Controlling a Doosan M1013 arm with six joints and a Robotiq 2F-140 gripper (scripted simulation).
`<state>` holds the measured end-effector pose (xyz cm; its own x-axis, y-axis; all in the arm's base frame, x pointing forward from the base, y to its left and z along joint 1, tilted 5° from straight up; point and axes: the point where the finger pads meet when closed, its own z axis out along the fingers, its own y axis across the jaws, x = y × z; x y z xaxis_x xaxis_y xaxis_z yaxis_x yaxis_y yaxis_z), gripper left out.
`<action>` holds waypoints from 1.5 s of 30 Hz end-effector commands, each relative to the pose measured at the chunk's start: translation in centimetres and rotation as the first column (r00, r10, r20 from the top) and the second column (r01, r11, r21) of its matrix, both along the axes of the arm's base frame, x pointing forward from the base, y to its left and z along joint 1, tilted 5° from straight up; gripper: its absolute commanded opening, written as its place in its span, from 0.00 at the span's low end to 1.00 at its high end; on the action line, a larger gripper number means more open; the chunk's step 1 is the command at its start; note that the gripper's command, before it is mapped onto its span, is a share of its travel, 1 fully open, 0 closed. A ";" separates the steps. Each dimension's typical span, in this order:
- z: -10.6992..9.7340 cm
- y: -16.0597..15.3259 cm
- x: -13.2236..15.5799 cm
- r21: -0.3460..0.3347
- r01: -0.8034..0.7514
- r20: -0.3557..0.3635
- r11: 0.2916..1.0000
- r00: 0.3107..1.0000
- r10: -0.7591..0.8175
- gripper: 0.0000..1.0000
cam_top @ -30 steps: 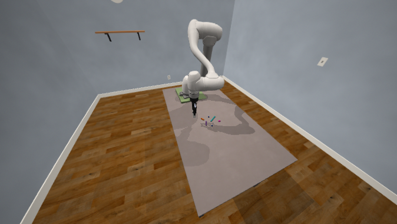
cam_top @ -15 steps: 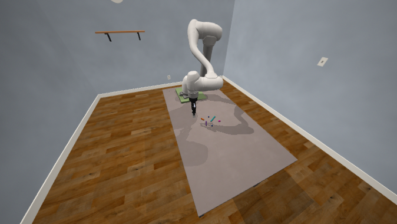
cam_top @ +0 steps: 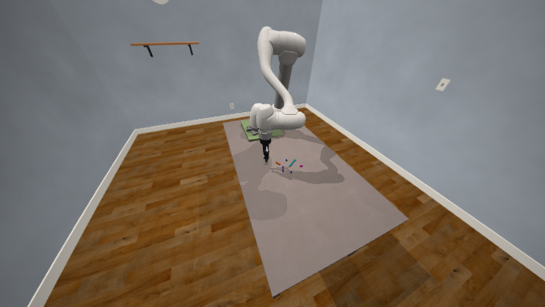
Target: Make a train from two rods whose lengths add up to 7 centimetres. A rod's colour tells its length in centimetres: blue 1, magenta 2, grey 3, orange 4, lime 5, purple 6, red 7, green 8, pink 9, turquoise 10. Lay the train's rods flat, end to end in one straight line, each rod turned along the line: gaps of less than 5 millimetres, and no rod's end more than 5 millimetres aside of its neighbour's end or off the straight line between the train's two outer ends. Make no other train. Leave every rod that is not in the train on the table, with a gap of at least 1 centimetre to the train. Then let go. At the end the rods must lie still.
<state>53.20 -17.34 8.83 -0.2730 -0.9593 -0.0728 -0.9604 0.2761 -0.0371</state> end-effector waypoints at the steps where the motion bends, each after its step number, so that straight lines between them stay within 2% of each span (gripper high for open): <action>1: -1.9 0.1 0.1 0.000 0.000 0.001 1.000 1.000 0.000 0.16; 3: -1.9 0.1 0.1 0.000 0.000 0.001 1.000 1.000 0.000 0.16; 9: -3.9 0.2 0.3 0.000 0.000 0.001 1.000 1.000 0.000 0.16; 14: -4.6 0.3 0.3 0.000 0.000 0.001 1.000 1.000 0.000 0.16; 45: -4.7 0.3 0.3 0.000 0.000 0.001 1.000 1.000 0.000 0.16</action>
